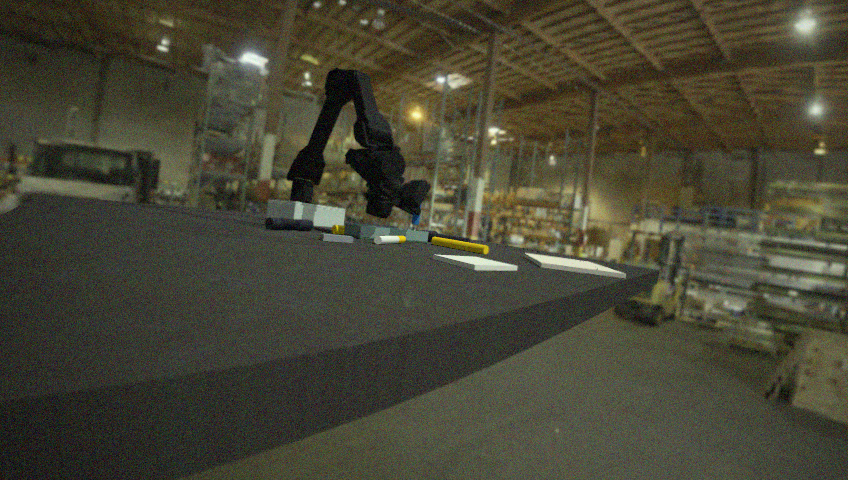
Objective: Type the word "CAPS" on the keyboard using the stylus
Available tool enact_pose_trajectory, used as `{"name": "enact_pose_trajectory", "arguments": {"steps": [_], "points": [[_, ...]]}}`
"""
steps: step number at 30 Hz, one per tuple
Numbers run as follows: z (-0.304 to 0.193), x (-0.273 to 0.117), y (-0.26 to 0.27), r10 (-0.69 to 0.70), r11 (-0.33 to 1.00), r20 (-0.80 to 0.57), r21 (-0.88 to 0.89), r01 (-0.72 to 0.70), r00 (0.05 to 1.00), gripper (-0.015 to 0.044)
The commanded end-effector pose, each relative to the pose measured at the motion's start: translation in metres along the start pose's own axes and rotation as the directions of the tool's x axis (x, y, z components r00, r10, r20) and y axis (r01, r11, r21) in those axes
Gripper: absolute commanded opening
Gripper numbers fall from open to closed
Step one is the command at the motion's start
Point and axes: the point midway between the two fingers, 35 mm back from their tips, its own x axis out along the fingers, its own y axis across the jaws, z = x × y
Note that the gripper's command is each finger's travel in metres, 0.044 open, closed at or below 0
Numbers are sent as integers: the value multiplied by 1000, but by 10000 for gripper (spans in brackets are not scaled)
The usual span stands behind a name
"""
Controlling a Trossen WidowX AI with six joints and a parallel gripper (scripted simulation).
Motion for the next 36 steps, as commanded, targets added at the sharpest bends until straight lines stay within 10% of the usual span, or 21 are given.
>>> {"name": "enact_pose_trajectory", "arguments": {"steps": [1,36], "points": [[-3,-2,0,0,1000,-1,4,0,1000,81],[-29,-11,18,1,1000,-2,3,-1,1000,0]]}}
